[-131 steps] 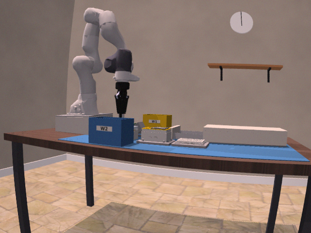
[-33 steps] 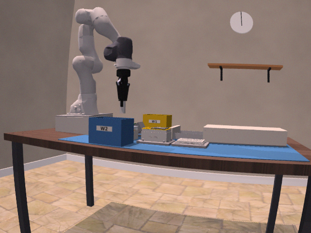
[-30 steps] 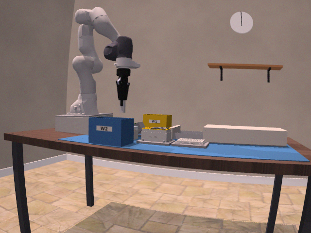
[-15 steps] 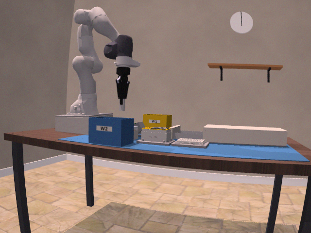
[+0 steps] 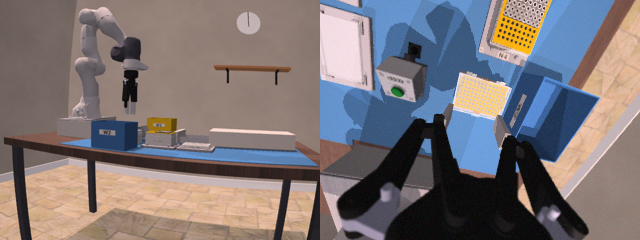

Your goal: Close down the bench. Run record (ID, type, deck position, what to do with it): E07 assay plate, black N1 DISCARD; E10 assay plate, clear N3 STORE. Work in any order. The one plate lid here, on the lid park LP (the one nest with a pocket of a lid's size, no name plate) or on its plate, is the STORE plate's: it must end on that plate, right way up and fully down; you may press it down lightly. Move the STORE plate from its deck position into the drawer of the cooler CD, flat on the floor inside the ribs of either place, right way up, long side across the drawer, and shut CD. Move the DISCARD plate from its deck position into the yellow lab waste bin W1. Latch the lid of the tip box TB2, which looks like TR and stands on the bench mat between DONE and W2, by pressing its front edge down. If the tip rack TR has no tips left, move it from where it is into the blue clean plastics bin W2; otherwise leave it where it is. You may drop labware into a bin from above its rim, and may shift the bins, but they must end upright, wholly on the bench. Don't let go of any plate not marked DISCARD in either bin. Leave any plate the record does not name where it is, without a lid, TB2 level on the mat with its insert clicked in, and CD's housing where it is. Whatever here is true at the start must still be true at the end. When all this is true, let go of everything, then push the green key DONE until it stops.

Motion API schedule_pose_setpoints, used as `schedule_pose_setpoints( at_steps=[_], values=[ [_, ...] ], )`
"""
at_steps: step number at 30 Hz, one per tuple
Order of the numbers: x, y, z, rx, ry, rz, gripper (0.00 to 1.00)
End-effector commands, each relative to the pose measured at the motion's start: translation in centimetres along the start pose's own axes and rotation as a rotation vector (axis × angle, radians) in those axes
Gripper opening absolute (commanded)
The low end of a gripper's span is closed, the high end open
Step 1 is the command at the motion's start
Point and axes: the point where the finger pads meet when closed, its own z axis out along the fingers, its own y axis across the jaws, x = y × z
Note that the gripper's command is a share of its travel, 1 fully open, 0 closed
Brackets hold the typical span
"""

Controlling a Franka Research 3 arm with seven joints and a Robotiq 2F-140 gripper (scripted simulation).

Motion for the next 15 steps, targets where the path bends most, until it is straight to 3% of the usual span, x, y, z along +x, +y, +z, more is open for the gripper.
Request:
schedule_pose_setpoints(
  at_steps=[1,15],
  values=[
    [0.9,-0.5,0.0,0.001,0.006,0.016,0.87],
    [5.5,-3.5,0.9,0.001,0.006,0.016,0.87]
  ],
)
